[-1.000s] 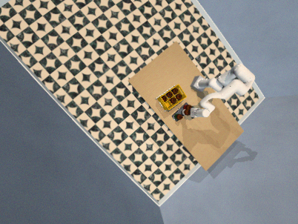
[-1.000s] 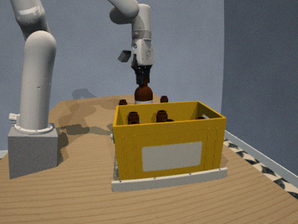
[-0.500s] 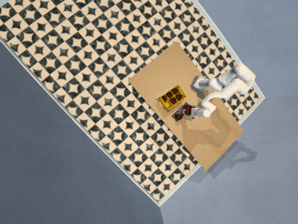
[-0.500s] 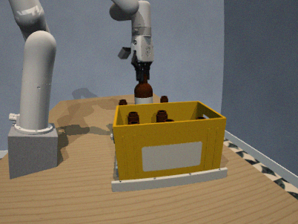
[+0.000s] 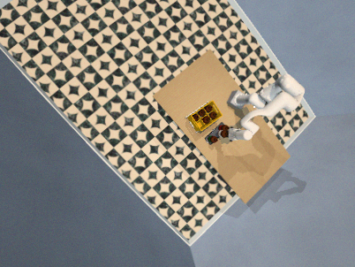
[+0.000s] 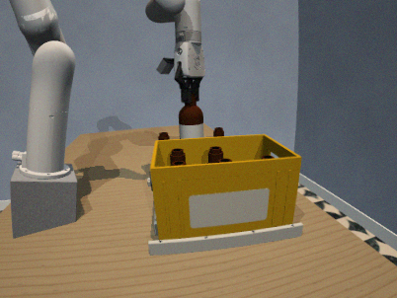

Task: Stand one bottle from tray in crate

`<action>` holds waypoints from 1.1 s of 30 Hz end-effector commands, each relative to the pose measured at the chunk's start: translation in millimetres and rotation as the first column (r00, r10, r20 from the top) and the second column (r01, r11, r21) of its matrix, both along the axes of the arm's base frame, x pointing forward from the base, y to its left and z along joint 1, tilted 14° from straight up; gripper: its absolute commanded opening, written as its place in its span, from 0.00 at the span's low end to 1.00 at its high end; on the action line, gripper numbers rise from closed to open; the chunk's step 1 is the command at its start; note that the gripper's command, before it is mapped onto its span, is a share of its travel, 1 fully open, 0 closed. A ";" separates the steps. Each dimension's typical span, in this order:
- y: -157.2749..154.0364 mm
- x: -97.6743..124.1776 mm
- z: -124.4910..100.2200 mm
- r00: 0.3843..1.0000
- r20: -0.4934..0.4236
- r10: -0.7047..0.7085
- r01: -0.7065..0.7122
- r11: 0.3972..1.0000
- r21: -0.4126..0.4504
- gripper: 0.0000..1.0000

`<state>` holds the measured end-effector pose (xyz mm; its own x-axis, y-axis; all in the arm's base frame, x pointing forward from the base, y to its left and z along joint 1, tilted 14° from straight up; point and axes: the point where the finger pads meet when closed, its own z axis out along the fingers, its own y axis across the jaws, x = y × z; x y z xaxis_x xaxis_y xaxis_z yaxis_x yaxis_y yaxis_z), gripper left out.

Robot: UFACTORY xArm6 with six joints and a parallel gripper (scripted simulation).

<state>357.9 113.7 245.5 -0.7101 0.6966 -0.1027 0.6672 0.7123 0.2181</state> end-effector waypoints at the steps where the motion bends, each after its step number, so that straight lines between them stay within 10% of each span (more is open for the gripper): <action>1: 0.0 0.0 5.1 1.000 0.004 0.000 0.000 1.000 0.001 0.00; 33: -0.4 -0.9 9.1 1.000 0.004 0.000 0.000 1.000 0.001 0.00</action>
<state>356.1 113.0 252.8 -0.7101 0.6966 -0.1026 0.6672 0.7123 0.2179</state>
